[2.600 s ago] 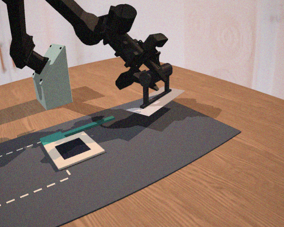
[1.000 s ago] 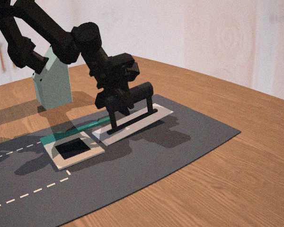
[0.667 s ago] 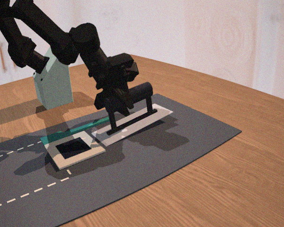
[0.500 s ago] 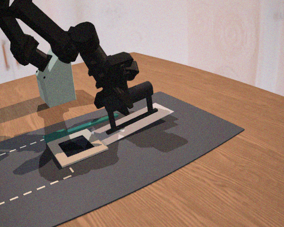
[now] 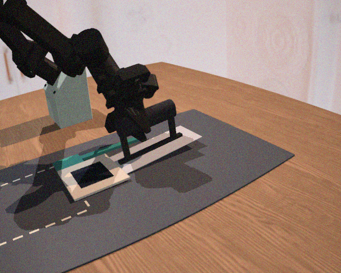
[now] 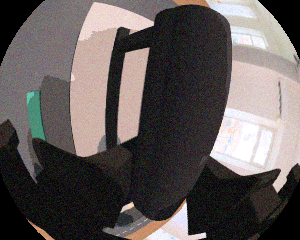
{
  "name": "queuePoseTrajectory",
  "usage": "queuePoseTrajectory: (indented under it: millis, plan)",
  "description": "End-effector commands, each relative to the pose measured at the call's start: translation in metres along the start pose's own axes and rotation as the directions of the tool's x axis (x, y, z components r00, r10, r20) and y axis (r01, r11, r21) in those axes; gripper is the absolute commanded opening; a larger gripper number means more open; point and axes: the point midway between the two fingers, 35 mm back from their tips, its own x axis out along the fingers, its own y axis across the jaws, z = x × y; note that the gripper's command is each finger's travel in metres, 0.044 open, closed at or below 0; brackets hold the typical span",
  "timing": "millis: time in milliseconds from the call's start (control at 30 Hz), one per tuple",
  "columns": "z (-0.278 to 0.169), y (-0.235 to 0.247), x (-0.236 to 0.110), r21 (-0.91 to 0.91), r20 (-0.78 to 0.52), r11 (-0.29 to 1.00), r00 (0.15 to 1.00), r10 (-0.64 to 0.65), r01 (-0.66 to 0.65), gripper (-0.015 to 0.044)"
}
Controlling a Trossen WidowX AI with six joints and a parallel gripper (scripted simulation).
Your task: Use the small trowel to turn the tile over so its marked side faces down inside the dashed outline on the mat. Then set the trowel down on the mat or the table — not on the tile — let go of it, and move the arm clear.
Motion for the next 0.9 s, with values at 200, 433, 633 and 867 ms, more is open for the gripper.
queuePoseTrajectory:
  millis: [200,433,633,867]
  plan:
    - [-0.016,-0.002,-0.001,0.000,-0.008,1.000,1.000,-0.004,0.004,0.0000]
    - [-0.011,-0.012,-0.010,-0.071,-0.068,0.998,0.998,-0.006,0.001,0.0000]
    - [-0.017,-0.026,-0.021,-0.078,-0.074,0.997,0.997,-0.007,0.001,0.0000]
    - [-0.032,-0.041,-0.034,-0.079,-0.074,0.997,0.997,-0.007,0.001,0.0000]
